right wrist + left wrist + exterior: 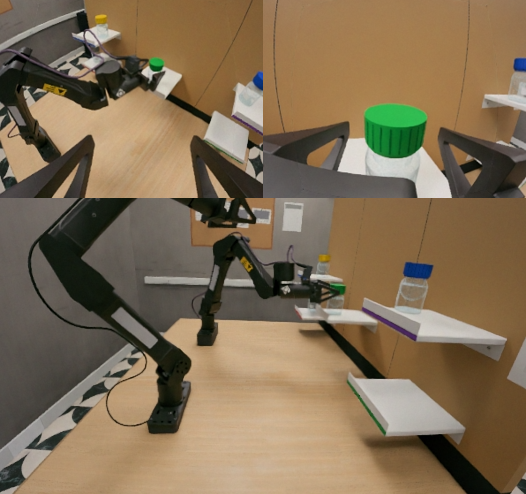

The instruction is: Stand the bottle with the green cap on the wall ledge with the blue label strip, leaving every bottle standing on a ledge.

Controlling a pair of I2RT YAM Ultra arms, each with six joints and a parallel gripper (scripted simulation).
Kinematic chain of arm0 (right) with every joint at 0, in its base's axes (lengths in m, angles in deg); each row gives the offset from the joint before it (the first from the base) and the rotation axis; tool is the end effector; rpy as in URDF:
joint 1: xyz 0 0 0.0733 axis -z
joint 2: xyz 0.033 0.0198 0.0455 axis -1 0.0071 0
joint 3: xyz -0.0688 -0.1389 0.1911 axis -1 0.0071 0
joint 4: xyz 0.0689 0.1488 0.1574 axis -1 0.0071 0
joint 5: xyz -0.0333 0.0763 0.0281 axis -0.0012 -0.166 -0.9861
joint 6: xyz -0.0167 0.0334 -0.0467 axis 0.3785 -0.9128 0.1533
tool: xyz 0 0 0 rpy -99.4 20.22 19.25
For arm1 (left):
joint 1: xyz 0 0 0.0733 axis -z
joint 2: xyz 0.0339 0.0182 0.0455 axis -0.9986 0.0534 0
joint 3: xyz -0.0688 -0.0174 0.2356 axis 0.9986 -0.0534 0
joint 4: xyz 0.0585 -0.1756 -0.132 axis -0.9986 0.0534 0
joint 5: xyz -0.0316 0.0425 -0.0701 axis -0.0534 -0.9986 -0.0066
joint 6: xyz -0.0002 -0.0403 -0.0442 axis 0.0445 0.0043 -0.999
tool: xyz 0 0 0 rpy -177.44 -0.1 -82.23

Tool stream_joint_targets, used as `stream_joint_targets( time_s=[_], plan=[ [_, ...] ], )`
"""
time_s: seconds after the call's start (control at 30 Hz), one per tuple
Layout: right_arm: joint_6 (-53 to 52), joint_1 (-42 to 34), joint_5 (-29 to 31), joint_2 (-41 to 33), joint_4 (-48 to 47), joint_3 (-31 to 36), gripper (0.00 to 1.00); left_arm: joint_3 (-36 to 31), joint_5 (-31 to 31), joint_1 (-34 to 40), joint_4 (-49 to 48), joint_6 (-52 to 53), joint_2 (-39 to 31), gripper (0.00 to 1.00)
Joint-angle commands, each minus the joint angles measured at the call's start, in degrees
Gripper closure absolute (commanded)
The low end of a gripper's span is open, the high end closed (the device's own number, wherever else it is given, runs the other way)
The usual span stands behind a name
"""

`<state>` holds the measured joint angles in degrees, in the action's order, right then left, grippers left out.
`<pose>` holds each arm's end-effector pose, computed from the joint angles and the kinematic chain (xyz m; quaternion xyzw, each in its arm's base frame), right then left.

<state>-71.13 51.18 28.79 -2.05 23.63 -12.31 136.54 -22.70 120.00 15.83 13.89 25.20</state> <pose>0.0708 0.0514 0.4573 -0.2519 0.7726 0.1396 0.5658 0.3423 -0.2036 0.2398 0.0808 0.6673 -0.0760 0.7365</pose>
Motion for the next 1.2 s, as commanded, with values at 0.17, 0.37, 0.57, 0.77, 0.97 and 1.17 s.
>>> stream_joint_targets(
  time_s=[0.17, 0.37, 0.57, 0.77, 0.97, 1.17],
  plan=[
    [-0.50, -0.29, 0.10, 0.82, 0.60, -0.92, 0.11, 2.09, 0.11, -0.12, -0.47, -0.10, -0.72, 0.32],
    [-0.50, -0.29, 0.10, 0.82, 0.60, -0.92, 0.11, 1.75, 0.25, -0.26, -1.34, -0.31, -1.47, 0.40],
    [-0.50, -0.29, 0.10, 0.82, 0.60, -0.92, 0.11, 1.75, 0.26, -0.25, -1.34, -0.14, -1.46, 0.45],
    [-0.50, -0.29, 0.10, 0.82, 0.60, -0.92, 0.11, 1.53, 0.02, -0.03, -1.40, -0.13, -1.62, 0.53],
    [-0.50, -0.29, 0.10, 0.82, 0.60, -0.92, 0.11, 3.27, 0.02, -0.02, 2.85, -0.05, -3.45, 0.50],
    [-0.50, -0.29, 0.10, 0.82, 0.60, -0.92, 0.11, 6.78, 0.01, -0.01, 10.16, 0.04, -7.48, 0.50]
  ],
)
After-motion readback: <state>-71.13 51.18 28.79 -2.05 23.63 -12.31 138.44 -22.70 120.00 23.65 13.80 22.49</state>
